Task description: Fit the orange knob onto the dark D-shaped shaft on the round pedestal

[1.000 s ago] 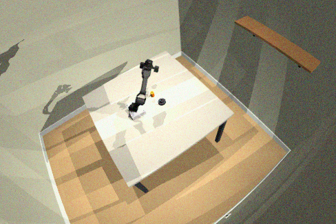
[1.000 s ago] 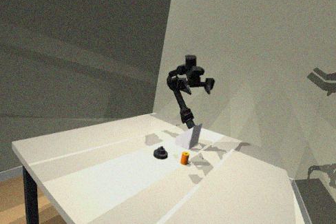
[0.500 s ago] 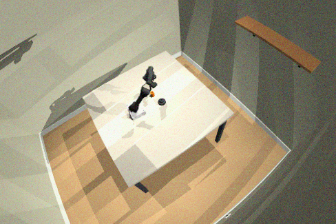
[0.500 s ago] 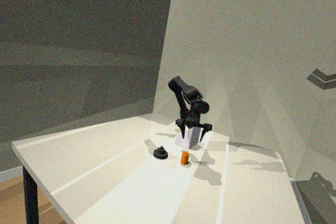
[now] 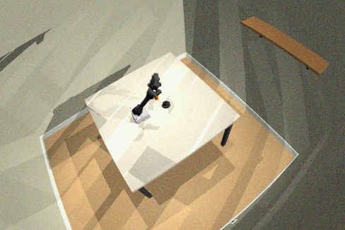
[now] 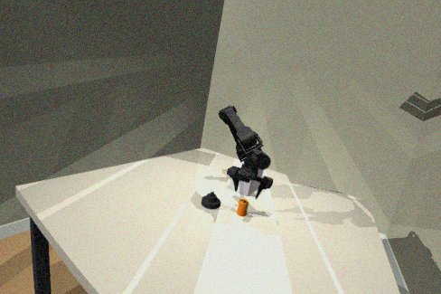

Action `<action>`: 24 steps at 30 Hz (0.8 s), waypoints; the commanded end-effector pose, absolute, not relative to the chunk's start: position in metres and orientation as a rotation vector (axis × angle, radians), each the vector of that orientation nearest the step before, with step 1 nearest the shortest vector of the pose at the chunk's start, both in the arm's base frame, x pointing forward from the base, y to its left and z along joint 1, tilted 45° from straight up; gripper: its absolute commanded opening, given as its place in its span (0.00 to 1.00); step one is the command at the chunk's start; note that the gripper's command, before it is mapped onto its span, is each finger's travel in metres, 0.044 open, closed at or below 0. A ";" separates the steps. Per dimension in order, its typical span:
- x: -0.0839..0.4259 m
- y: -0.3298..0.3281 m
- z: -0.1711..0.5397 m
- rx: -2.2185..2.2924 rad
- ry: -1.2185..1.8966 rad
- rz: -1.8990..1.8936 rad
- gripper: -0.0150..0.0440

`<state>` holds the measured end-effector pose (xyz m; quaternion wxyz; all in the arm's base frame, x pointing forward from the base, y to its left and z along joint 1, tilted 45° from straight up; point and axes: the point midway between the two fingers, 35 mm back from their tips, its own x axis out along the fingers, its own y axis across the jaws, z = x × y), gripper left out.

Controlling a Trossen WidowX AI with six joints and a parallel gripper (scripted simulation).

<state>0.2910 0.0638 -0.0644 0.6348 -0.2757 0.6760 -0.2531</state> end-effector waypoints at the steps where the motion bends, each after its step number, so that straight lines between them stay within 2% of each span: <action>1: 0.291 0.057 -0.071 -0.638 1.537 -0.570 1.00; 24: 0.292 0.032 -0.096 -0.639 1.536 -0.570 1.00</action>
